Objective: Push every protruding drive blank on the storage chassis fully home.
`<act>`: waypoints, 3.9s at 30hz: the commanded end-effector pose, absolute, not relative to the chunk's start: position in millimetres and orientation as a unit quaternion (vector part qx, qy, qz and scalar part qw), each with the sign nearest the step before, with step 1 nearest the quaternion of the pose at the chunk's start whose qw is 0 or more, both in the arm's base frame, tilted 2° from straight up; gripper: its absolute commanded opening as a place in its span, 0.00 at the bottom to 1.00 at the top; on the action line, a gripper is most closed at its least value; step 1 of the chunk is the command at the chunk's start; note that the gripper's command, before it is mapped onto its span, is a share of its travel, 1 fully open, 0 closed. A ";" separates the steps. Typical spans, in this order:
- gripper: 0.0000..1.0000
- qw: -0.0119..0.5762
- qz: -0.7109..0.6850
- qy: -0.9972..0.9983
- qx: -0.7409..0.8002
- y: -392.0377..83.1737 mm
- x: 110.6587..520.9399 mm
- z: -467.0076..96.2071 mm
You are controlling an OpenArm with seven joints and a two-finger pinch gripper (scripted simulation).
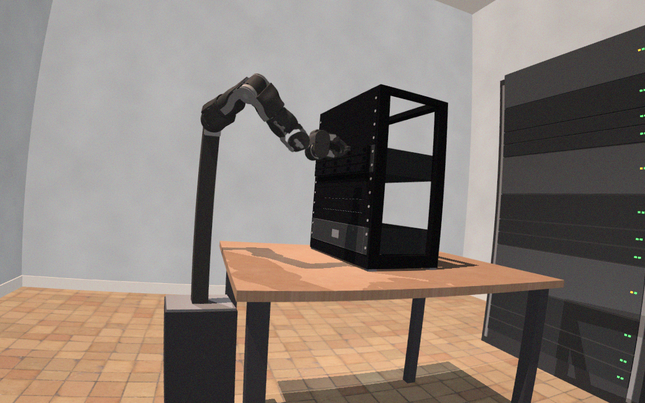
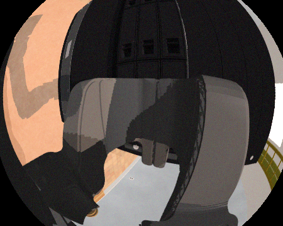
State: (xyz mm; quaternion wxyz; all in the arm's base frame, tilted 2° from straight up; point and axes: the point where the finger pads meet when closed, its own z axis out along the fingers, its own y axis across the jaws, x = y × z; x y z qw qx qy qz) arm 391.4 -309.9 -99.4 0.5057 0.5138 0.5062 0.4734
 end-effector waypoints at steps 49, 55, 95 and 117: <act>0.00 0.505 0.477 0.503 0.514 -312.1 402.3 -97.9; 0.00 0.505 0.478 0.503 0.513 -311.7 404.3 -98.0; 0.00 0.505 0.478 0.503 0.513 -311.8 424.5 -97.4; 0.00 0.505 0.477 0.503 0.513 -312.4 429.9 -97.5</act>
